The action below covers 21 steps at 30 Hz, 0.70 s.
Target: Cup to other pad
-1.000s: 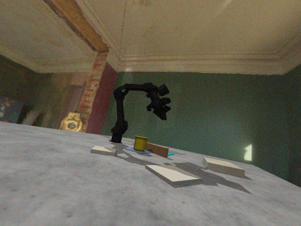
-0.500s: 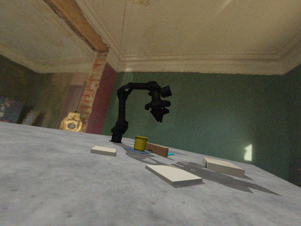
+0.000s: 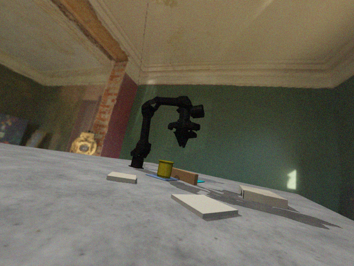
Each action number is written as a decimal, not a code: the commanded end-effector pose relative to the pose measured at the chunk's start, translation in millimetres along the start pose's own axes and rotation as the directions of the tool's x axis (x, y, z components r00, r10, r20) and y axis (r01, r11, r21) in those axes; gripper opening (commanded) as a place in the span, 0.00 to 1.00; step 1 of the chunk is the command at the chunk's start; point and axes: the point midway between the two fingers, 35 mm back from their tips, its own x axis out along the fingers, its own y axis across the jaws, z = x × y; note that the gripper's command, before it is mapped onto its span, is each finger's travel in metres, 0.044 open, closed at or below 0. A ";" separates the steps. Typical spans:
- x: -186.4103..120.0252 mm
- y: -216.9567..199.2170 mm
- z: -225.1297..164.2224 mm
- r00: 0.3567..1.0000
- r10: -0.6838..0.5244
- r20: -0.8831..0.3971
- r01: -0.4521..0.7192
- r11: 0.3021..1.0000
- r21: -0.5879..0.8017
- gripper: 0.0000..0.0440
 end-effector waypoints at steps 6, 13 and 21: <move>12.1 -13.6 -4.6 0.996 -0.038 -0.083 0.037 0.999 -0.018 0.26; 25.5 -24.7 -7.6 0.990 -0.058 -0.130 0.055 0.998 -0.029 0.29; 44.6 -37.3 -10.5 0.983 -0.074 -0.168 0.067 0.997 -0.045 0.33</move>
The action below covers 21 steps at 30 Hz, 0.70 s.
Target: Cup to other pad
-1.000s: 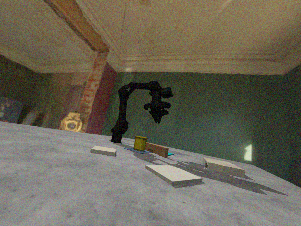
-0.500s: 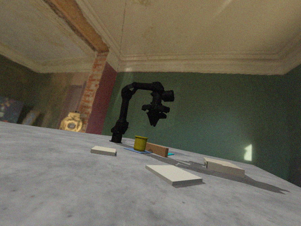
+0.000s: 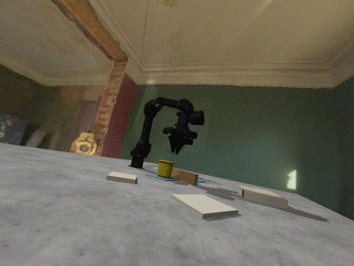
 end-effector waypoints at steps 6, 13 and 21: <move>21.5 -11.0 -0.9 0.999 -0.014 -0.036 0.013 1.000 -0.025 0.35; 40.7 -18.1 -1.9 0.998 -0.016 -0.061 0.013 0.998 -0.057 0.38; 66.2 -22.5 -3.5 0.996 -0.014 -0.085 0.005 0.993 -0.114 0.39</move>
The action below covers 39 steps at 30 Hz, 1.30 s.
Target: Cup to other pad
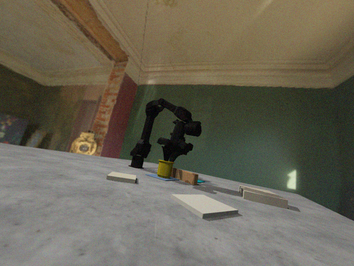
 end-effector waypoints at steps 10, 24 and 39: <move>34.2 -1.3 0.3 1.000 0.011 -0.018 -0.013 0.991 -0.136 0.25; 16.4 -2.7 12.0 0.999 0.025 0.032 -0.016 0.967 -0.253 0.06; -20.1 15.1 32.0 0.993 0.036 0.112 0.001 0.951 -0.309 0.08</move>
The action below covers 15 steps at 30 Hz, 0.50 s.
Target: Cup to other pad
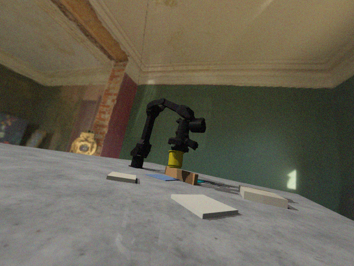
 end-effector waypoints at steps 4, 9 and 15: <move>-11.9 10.2 14.1 0.999 -0.003 0.037 0.004 1.000 -0.025 0.08; -18.7 21.3 26.1 0.998 -0.006 0.067 0.010 0.999 -0.049 0.07; -23.6 37.2 40.1 0.995 -0.008 0.103 0.016 0.997 -0.076 0.05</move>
